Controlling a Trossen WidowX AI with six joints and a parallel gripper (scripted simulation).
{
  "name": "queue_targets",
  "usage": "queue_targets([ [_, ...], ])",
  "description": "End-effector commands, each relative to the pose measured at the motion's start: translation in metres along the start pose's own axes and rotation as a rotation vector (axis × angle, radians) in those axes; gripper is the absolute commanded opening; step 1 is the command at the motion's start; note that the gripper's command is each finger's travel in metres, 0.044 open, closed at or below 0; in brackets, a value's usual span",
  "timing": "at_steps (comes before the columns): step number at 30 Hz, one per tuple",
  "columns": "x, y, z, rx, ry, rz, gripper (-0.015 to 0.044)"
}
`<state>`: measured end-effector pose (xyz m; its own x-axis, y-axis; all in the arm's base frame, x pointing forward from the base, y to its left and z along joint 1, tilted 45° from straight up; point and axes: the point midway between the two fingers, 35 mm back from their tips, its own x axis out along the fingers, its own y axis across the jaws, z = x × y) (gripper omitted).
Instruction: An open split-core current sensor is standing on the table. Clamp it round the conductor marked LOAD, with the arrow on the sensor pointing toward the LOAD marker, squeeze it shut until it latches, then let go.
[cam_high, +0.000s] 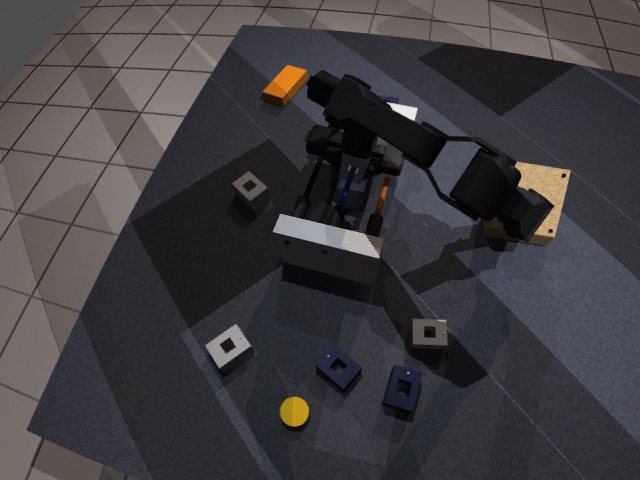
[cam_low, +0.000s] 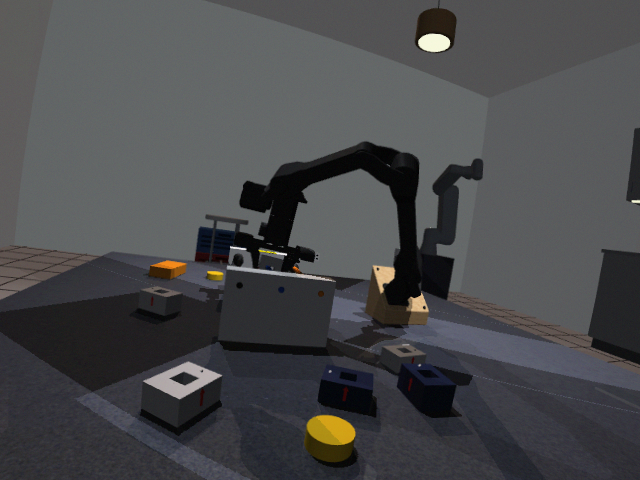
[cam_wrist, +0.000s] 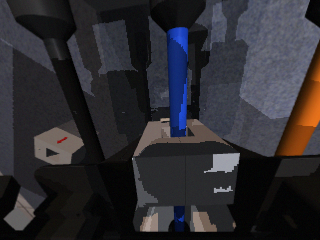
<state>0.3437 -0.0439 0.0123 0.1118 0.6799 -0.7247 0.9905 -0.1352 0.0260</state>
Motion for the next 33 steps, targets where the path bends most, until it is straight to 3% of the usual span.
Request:
queue_targets([
  [1, -0.0019, 0.0004, 0.0002, 0.005, 0.001, 0.039, 0.0108],
  [5, -0.0052, 0.0006, 0.0004, 0.01, 0.003, 0.125, 0.0003],
  [19, -0.0034, 0.0005, 0.0003, 0.006, 0.0, 0.12, 0.0],
  [33, -0.0034, 0.0005, 0.0003, 0.006, 0.0, 0.12, 0.0368],
])
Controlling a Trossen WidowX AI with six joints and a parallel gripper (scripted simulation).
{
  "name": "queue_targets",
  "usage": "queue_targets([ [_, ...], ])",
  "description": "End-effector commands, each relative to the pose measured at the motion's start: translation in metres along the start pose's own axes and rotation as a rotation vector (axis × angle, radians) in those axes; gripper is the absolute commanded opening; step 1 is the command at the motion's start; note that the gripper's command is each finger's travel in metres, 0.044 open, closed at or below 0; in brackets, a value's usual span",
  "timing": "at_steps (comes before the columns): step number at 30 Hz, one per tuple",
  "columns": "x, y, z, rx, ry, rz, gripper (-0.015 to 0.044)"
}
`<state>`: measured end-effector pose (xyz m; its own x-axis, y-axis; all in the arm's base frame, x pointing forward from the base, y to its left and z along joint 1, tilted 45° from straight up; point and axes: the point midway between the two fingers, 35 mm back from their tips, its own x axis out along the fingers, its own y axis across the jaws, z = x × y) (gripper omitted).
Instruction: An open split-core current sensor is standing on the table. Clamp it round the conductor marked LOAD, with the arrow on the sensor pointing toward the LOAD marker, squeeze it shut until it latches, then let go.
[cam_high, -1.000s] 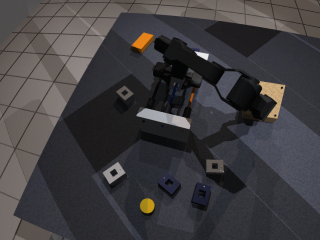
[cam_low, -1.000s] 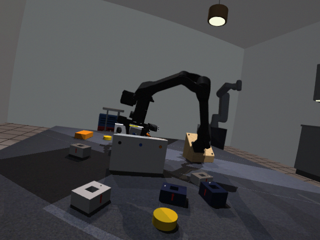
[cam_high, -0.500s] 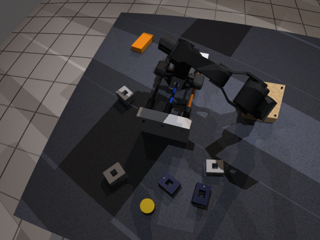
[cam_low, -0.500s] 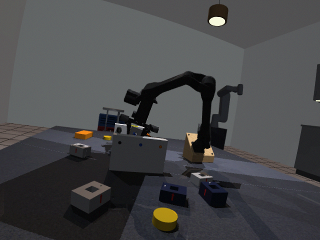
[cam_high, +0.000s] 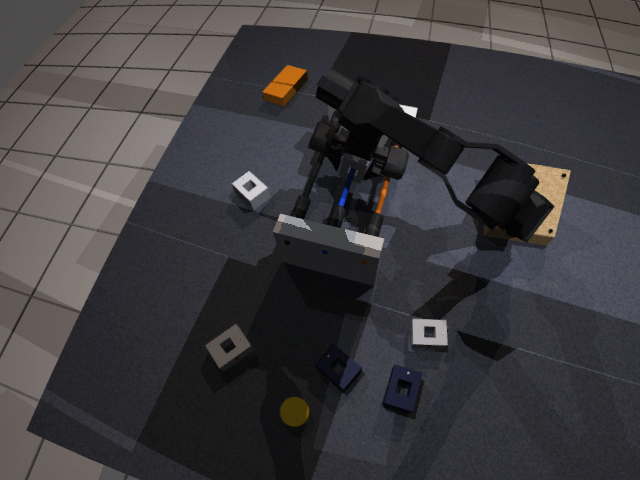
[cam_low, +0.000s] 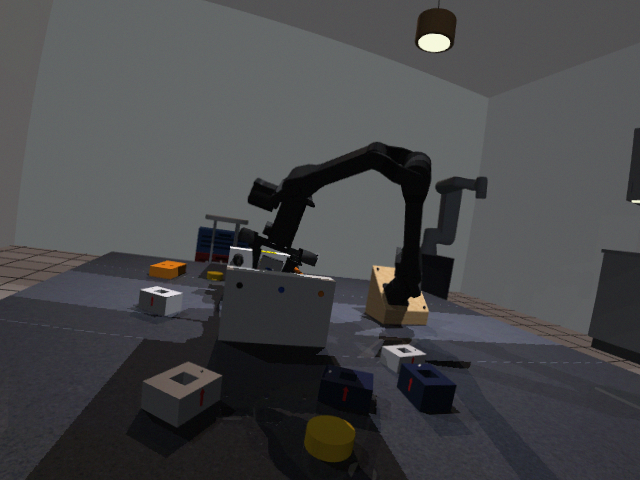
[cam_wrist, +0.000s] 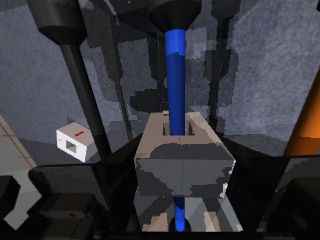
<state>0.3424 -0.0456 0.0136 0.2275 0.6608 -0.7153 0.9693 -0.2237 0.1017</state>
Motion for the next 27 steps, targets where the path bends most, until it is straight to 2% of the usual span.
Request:
queue_targets([
  [1, -0.001, 0.0016, -0.0001, -0.007, -0.002, 0.003, 0.0394],
  [3, -0.0023, 0.0015, 0.0004, -0.007, -0.003, -0.002, 0.044],
  [7, -0.0004, -0.0001, -0.0001, -0.001, 0.0, -0.001, 0.0335],
  [8, -0.0004, -0.0001, -0.0001, -0.001, 0.0, -0.001, 0.0324],
  [26, -0.0004, -0.0001, -0.0001, -0.001, 0.0, -0.001, 0.0204],
  [27, -0.0006, 0.0, -0.0001, -0.001, 0.0, 0.0, 0.0178],
])
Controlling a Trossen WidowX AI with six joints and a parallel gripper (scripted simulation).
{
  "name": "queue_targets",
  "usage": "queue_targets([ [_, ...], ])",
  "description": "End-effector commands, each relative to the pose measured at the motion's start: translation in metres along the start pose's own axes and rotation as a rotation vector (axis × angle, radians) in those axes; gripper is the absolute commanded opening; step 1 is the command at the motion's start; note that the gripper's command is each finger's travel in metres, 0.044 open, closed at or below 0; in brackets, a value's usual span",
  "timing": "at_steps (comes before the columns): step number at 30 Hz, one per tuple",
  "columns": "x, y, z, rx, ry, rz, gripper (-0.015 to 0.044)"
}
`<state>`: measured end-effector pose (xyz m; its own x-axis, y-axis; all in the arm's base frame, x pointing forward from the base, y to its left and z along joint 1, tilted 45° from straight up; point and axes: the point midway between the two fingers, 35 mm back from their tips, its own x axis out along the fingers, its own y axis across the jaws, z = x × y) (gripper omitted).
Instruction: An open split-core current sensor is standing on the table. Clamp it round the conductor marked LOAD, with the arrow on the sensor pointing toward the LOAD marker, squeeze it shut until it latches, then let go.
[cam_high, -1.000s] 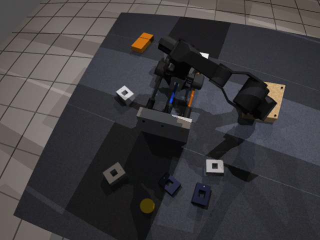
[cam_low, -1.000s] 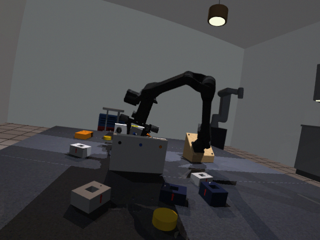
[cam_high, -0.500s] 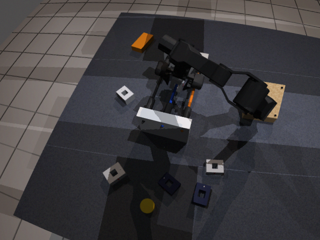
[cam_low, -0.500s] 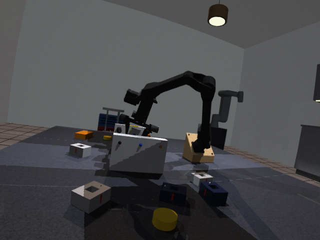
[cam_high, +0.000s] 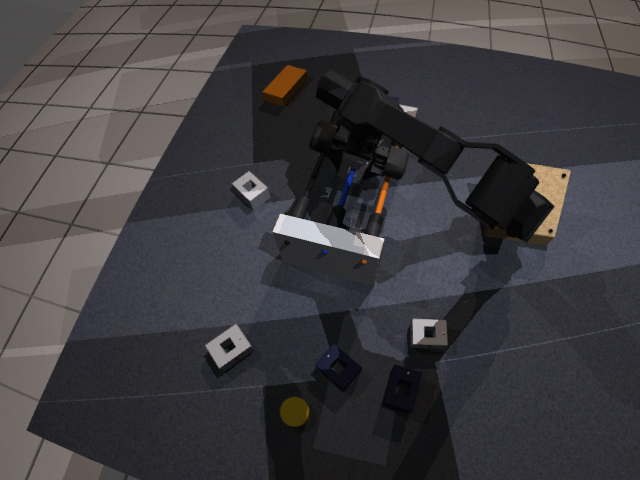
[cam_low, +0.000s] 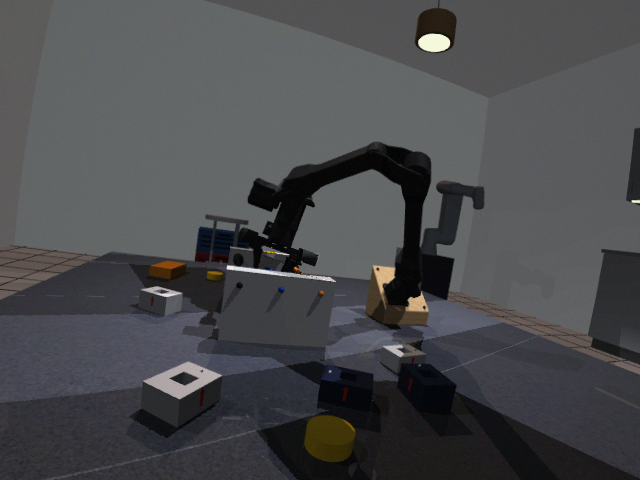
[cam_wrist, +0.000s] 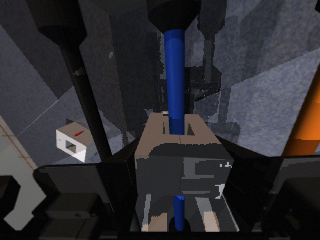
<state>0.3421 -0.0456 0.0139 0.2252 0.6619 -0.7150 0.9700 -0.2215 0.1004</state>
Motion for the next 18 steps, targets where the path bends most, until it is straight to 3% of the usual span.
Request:
queue_targets([
  [1, -0.0007, 0.0003, 0.0001, 0.0, 0.0, 0.006, 0.0151],
  [7, -0.0005, 0.0006, 0.0003, -0.005, -0.002, 0.008, 0.0],
  [18, -0.0001, 0.0009, 0.0006, -0.004, -0.004, -0.022, 0.0],
])
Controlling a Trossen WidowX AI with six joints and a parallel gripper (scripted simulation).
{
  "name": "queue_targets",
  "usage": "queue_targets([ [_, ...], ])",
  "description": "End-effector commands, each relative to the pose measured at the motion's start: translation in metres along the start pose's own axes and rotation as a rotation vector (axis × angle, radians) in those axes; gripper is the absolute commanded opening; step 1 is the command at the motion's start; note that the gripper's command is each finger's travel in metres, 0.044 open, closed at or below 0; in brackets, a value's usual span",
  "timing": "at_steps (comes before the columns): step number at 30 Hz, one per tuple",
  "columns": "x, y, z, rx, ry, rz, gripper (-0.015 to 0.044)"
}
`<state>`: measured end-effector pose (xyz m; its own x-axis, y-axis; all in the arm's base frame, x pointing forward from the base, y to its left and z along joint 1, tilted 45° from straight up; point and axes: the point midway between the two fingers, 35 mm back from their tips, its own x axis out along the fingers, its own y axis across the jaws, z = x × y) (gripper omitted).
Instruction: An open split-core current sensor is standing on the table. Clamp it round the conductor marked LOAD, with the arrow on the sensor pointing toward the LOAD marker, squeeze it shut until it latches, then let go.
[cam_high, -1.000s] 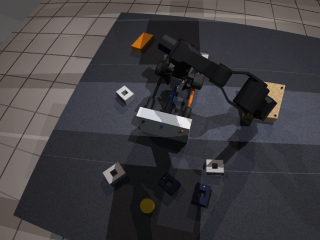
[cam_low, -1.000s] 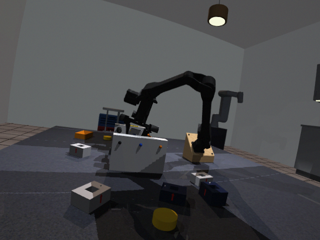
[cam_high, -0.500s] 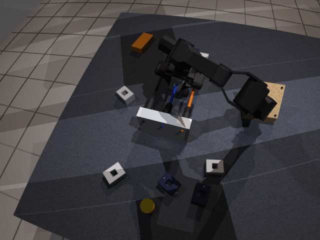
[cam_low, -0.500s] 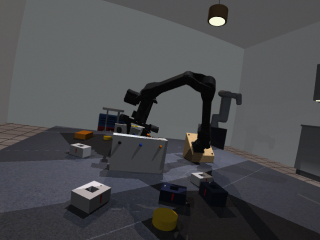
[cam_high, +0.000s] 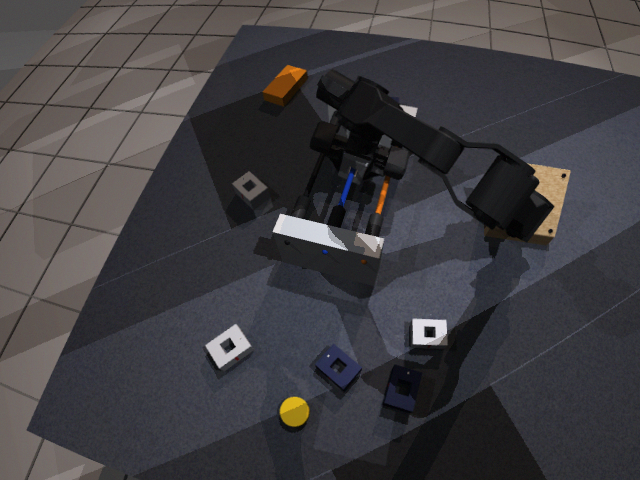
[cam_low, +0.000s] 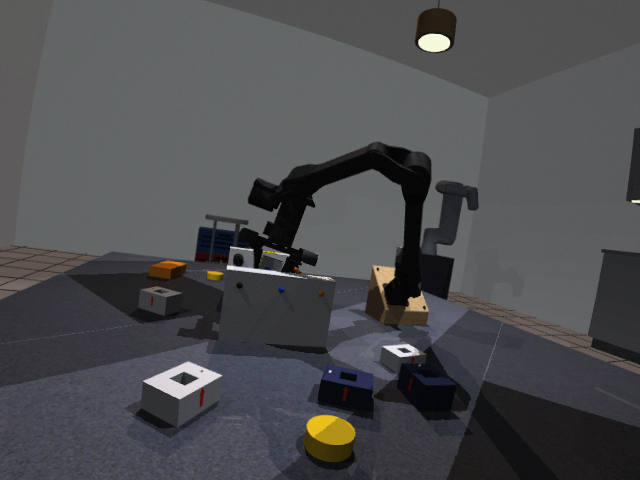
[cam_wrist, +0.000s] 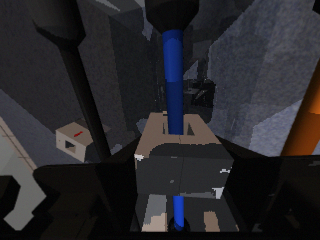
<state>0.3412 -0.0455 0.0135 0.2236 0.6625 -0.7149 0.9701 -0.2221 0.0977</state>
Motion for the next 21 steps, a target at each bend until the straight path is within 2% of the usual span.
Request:
queue_targets([
  [1, -0.0001, 0.002, 0.0005, -0.006, -0.005, -0.041, 0.0],
  [7, -0.0003, 0.0014, -0.0002, -0.008, -0.002, -0.192, 0.0],
  [21, 0.0031, 0.0004, -0.0002, -0.006, -0.002, -0.196, 0.0],
])
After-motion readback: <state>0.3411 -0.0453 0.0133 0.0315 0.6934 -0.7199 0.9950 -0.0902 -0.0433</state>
